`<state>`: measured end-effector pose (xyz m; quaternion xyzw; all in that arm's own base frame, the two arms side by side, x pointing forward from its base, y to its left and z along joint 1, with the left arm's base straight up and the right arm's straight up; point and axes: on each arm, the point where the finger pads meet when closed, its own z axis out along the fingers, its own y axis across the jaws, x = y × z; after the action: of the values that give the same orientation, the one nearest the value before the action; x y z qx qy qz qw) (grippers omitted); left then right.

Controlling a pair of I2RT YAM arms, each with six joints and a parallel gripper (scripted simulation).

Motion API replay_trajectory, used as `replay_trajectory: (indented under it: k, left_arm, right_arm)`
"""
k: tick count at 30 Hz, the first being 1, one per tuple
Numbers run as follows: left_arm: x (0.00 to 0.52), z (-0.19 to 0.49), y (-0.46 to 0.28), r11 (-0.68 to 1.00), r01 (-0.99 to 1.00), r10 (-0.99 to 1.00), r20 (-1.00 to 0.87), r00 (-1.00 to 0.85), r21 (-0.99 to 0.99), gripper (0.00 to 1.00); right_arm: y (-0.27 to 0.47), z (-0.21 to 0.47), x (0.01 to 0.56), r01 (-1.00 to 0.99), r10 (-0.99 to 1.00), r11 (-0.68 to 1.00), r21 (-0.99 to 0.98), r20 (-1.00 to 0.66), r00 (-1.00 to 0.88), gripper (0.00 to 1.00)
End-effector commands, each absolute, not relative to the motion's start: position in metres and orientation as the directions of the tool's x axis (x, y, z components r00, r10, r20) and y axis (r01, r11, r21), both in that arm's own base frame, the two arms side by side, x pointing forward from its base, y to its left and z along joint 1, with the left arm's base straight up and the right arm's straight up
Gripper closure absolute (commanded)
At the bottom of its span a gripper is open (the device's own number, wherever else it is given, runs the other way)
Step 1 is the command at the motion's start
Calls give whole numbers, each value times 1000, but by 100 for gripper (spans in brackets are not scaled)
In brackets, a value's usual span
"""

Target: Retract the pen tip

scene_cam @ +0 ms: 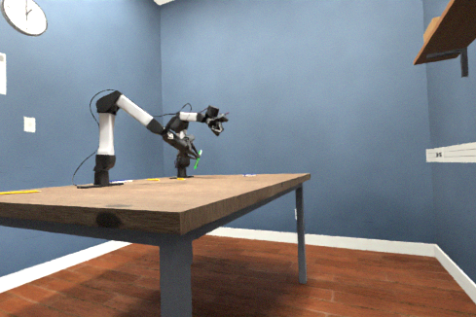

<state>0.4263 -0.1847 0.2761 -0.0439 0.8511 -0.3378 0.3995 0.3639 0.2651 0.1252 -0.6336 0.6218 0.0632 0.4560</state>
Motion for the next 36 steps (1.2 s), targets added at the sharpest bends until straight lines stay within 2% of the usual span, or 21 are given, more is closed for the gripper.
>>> replay_trajectory:
  k: [1, 4, 14, 24, 28, 30, 32, 36]
  left_arm:
    - [421, 272, -205, 712, 149, -363, -542, -759, -686, 99]
    - [422, 266, -215, 696, 129, -365, -503, -784, -707, 99]
    - [400, 221, -274, 624, -53, -331, -203, -922, -780, 99]
    - [379, 190, -314, 597, -214, -301, 32, -953, -773, 99]
    - [376, 188, -322, 598, -217, -289, 45, -956, -771, 99]
    - [379, 203, -320, 590, -163, -284, -14, -959, -791, 99]
    - [378, 182, -321, 620, -172, -265, 2, -964, -766, 99]
    - [382, 187, -316, 615, -174, -280, -7, -960, -769, 99]
  right_arm:
    - [269, 128, 368, -832, -715, 186, -523, -653, 250, 85]
    - [269, 128, 368, -832, -715, 186, -523, -653, 250, 85]
    - [269, 128, 368, -832, -715, 186, -523, -653, 250, 85]
    - [269, 128, 368, -832, -715, 186, -523, -653, 250, 85]
    - [269, 128, 368, -832, -715, 186, -523, -653, 250, 85]
    - [269, 128, 368, -832, -715, 186, -523, -653, 250, 85]
    - [269, 128, 368, -832, -715, 186, -523, -653, 250, 85]
    - [269, 128, 368, -832, -715, 186, -523, -653, 250, 85]
